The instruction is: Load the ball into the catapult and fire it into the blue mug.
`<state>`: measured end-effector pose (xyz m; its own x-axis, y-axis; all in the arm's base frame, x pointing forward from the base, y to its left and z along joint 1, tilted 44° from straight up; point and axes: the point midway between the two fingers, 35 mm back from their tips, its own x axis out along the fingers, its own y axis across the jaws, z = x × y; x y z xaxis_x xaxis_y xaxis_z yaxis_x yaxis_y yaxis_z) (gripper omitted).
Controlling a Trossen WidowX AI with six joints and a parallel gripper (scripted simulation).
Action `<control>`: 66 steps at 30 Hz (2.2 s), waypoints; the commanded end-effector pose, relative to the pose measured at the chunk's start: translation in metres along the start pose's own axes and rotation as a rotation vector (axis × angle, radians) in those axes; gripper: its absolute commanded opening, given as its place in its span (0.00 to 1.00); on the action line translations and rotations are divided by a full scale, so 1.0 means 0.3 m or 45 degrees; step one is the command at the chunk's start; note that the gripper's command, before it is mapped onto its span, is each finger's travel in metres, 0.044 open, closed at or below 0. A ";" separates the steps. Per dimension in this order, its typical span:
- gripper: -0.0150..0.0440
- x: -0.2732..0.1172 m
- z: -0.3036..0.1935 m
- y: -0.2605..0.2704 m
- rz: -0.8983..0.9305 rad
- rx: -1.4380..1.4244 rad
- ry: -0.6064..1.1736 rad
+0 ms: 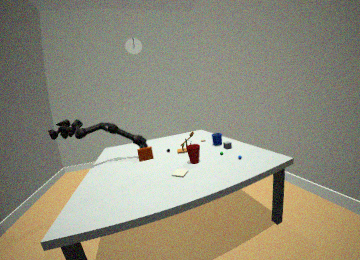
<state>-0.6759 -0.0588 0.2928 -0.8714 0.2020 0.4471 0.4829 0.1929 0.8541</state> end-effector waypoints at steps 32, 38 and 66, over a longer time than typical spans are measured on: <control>1.00 -0.542 -0.867 -0.266 -0.494 -0.395 0.732; 1.00 -0.726 -1.025 -0.299 -0.569 -0.508 0.942; 1.00 -1.745 -1.434 -0.262 -0.680 -0.959 2.011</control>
<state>-0.3213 -0.5844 0.1099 -0.4280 -0.7955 -0.4290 0.3708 -0.5875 0.7193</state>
